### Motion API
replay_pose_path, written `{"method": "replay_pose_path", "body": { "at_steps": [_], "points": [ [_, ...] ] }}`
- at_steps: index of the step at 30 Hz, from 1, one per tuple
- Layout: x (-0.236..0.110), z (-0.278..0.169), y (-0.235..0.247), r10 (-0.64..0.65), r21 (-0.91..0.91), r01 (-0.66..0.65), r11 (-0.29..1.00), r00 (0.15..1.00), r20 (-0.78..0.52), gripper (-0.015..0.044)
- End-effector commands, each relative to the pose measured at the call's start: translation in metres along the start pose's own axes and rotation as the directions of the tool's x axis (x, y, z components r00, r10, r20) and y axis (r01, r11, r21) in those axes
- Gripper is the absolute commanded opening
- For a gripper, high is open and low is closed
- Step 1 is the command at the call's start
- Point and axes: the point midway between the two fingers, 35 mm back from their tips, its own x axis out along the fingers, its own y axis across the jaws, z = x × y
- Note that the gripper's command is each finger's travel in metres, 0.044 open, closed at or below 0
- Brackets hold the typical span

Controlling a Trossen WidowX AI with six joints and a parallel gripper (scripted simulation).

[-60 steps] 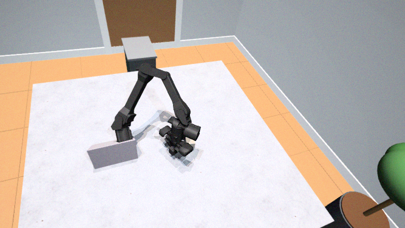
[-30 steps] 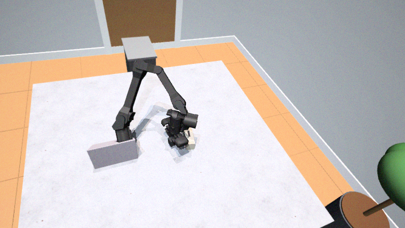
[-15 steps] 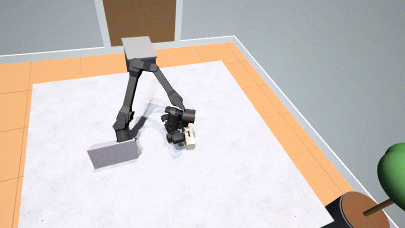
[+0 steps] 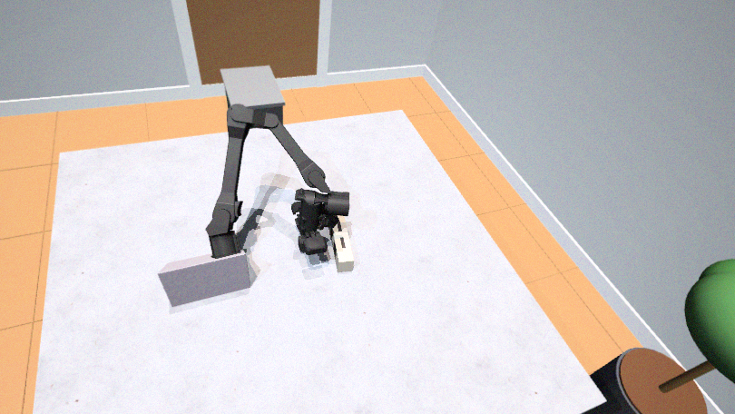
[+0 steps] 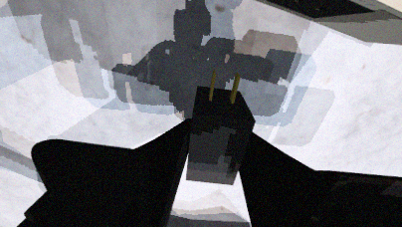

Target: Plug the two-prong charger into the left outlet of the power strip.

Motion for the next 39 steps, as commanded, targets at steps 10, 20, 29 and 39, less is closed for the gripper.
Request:
{"method": "replay_pose_path", "body": {
  "at_steps": [10,20,29,39],
  "points": [
    [0.006,-0.007,0.027,0.024,0.091,-0.024,0.996,1.0,-0.002,0.0],
    [0.005,0.002,0.028,0.026,0.1,-0.026,0.995,1.0,-0.003,0.0],
    [0.005,0.012,0.029,0.029,0.111,-0.028,0.993,1.0,-0.004,0.0],
    [0.006,0.024,0.031,0.032,0.124,-0.032,0.992,0.999,-0.006,0.0]
  ]
}}
